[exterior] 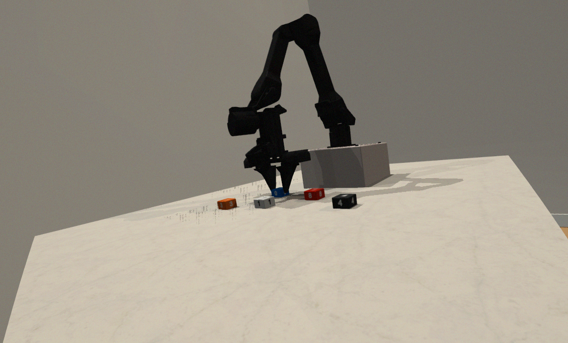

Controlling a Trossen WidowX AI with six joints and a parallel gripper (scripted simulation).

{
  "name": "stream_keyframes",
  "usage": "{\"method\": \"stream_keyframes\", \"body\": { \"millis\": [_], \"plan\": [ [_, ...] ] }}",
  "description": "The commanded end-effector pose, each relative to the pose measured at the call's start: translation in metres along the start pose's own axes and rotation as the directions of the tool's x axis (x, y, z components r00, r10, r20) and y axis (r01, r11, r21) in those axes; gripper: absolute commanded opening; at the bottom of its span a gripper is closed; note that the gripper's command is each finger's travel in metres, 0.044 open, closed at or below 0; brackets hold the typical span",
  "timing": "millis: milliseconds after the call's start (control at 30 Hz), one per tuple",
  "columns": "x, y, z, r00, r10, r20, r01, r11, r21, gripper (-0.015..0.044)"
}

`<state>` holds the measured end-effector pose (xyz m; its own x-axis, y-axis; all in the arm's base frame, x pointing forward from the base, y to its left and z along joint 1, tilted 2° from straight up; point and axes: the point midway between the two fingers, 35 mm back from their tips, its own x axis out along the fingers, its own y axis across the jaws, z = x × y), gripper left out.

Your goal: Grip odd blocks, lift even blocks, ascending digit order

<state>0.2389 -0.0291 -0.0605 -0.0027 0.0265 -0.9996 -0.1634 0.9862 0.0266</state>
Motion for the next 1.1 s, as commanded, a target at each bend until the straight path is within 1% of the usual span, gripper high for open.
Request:
{"method": "stream_keyframes", "body": {
  "millis": [0,1067],
  "plan": [
    [0.0003,0.0001,0.0,1.0,0.0,0.0,0.0,1.0,0.004,0.012],
    [-0.0034,0.0001,0.0001,1.0,0.0,0.0,0.0,1.0,0.004,0.012]
  ]
}}
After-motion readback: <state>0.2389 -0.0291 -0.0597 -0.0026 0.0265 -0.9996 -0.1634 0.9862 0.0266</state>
